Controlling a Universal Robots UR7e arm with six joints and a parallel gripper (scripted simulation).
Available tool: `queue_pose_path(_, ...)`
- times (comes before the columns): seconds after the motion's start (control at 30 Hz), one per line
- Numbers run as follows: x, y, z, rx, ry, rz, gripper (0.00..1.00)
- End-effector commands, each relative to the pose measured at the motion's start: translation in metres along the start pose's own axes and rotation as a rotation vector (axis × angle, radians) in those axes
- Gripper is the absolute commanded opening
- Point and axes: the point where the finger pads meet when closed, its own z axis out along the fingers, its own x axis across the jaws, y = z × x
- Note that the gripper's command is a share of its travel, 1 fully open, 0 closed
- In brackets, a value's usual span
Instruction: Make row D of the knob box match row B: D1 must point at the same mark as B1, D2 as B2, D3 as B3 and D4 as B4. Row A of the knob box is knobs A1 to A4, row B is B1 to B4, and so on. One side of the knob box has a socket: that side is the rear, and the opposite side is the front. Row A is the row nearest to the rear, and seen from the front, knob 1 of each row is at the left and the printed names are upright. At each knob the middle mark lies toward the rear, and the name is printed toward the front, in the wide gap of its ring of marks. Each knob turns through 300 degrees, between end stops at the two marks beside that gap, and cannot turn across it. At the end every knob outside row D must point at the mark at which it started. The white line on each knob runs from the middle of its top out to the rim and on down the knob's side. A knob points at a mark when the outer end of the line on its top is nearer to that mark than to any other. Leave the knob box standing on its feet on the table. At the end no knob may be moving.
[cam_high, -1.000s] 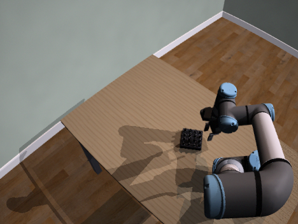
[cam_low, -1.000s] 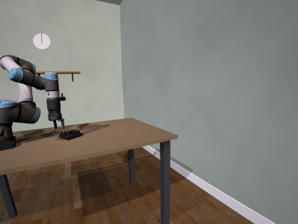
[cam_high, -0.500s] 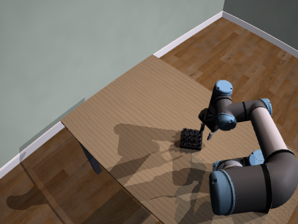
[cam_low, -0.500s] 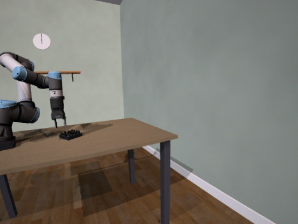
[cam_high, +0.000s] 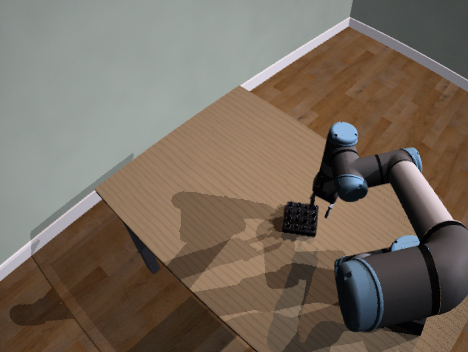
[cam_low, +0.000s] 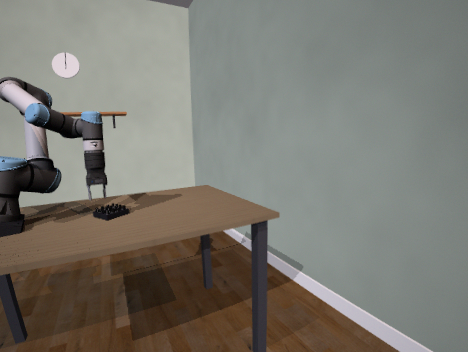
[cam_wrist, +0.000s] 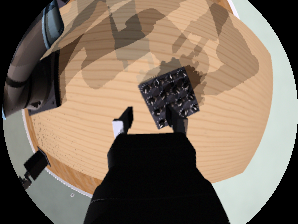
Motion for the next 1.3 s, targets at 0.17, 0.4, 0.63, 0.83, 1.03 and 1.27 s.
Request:
queue_pose_path(0.17, 0.008, -0.003, -0.003, 0.003, 0.002, -0.275, 1.00)
queue_pose_path(0.4, 0.014, -0.004, -0.004, 0.003, 0.002, -0.468, 1.00)
queue_pose_path(0.63, 0.019, -0.005, -0.005, 0.002, 0.002, -0.633, 1.00)
queue_pose_path(0.83, 0.026, -0.006, -0.006, 0.001, 0.003, -0.807, 1.00)
queue_pose_path(1.03, 0.033, -0.007, -0.007, 0.000, 0.004, -0.973, 1.00)
queue_pose_path(1.27, 0.041, -0.007, -0.007, -0.001, 0.006, -1.146, 1.00)
